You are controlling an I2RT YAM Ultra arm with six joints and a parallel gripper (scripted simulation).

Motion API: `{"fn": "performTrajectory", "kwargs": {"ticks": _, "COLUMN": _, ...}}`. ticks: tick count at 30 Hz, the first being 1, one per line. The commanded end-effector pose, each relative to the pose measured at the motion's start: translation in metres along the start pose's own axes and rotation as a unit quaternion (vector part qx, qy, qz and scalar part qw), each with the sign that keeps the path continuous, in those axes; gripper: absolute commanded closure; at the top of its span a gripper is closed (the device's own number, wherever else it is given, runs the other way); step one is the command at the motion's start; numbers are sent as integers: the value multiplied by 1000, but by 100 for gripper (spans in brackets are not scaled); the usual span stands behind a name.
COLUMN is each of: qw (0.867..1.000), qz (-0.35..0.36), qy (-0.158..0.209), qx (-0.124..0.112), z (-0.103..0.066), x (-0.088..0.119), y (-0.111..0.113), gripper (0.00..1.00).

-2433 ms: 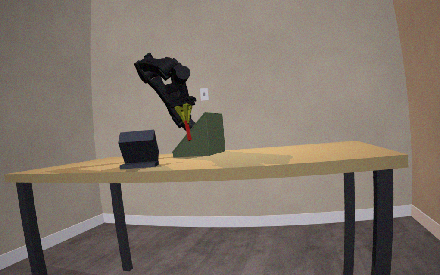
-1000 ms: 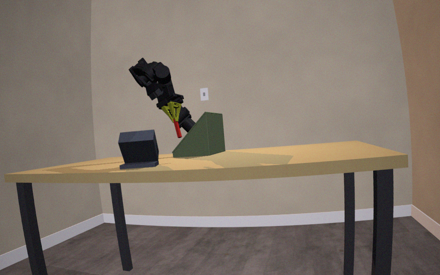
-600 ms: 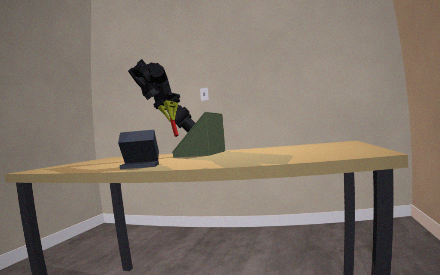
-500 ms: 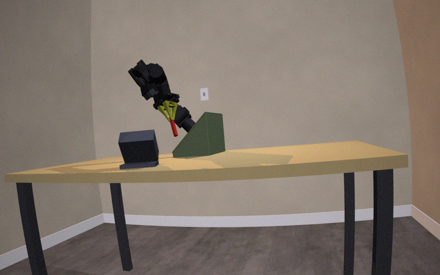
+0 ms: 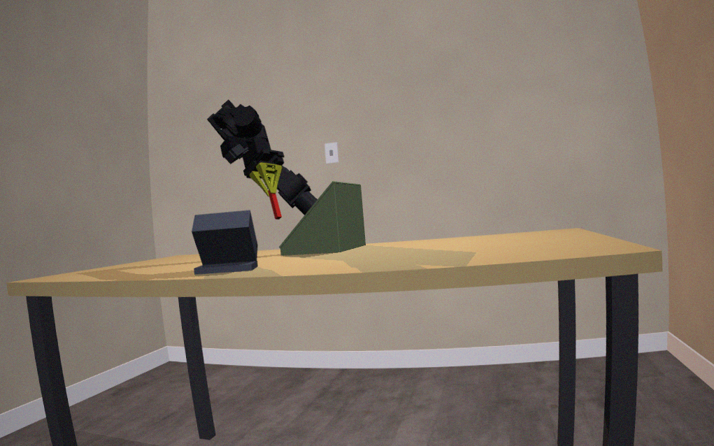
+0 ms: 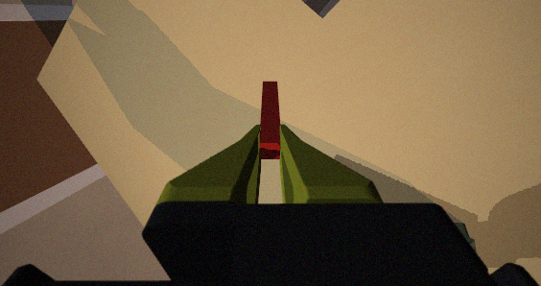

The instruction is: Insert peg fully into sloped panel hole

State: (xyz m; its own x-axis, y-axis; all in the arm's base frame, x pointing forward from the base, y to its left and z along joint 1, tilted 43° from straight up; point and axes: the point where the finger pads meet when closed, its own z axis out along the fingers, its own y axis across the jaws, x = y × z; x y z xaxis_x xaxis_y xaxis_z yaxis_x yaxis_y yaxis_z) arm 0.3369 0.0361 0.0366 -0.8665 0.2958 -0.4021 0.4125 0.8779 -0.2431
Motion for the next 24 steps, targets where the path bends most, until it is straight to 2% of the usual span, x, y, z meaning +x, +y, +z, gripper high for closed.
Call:
{"fn": "performTrajectory", "kwargs": {"ticks": 1, "qw": 999, "qz": 24, "qy": -15, "qx": -19, "z": -5, "x": -6, "y": 0, "gripper": 100}}
{"fn": "performTrajectory", "kwargs": {"ticks": 12, "qw": 997, "qz": 59, "qy": -31, "qx": -36, "z": -11, "x": -13, "y": -7, "gripper": 100}}
{"fn": "performTrajectory", "kwargs": {"ticks": 13, "qw": 996, "qz": 65, "qy": -41, "qx": -46, "z": -18, "x": -21, "y": -3, "gripper": 100}}
{"fn": "performTrajectory", "kwargs": {"ticks": 15, "qw": 996, "qz": 68, "qy": -37, "qx": -43, "z": -14, "x": -15, "y": -8, "gripper": 100}}
{"fn": "performTrajectory", "kwargs": {"ticks": 24, "qw": 991, "qz": 105, "qy": -53, "qx": -60, "z": -20, "x": -22, "y": -17, "gripper": 100}}
